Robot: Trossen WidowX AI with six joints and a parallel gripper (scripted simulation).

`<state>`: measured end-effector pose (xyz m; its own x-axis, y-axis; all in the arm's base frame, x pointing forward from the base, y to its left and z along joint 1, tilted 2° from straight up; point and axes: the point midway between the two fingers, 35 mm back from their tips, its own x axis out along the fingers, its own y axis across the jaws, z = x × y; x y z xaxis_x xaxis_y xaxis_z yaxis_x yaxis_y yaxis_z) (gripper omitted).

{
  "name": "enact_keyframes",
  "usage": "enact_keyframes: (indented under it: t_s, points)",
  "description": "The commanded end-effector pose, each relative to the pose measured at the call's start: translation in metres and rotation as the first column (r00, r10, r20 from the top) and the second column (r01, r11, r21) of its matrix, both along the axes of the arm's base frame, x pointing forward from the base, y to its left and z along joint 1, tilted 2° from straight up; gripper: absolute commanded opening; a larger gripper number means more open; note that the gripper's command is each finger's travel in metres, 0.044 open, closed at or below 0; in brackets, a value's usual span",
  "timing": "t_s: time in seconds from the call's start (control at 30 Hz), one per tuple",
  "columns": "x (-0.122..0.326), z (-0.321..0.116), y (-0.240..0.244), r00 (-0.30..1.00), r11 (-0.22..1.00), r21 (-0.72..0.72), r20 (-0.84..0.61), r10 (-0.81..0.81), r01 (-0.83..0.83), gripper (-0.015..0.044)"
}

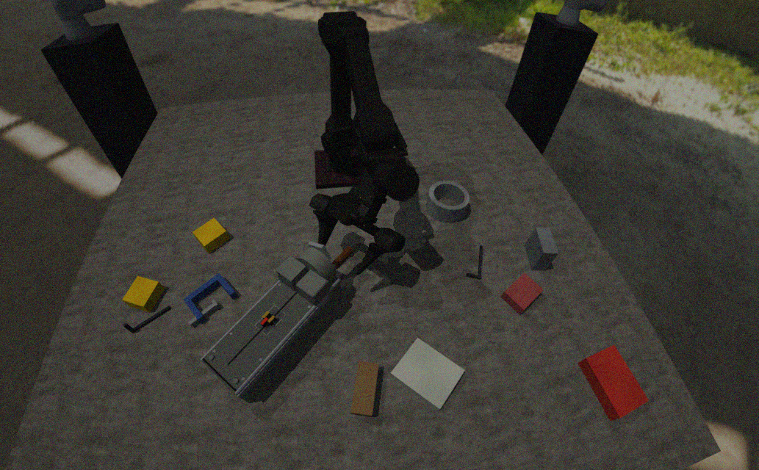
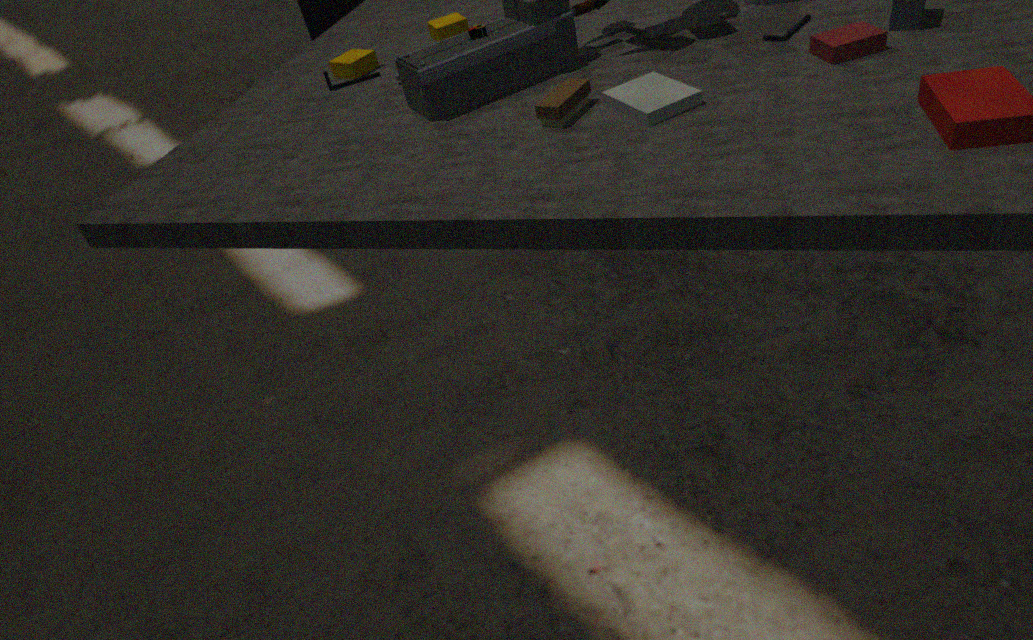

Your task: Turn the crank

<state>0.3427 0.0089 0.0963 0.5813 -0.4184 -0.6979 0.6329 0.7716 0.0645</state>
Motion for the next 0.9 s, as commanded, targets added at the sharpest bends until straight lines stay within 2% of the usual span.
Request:
enact_keyframes:
  t_s: [0.0, 0.6, 0.87]
  points:
    - [-0.002, -0.011, -0.001, 1.000, 1.000, -0.006, -0.011, -0.007, 0.007, 0.0440]
    - [-0.003, -0.035, -0.001, 1.000, 1.000, -0.006, -0.011, -0.007, 0.007, 0.0440]
    - [-0.003, -0.035, -0.001, 1.000, 1.000, -0.006, -0.011, -0.007, 0.007, 0.0230]
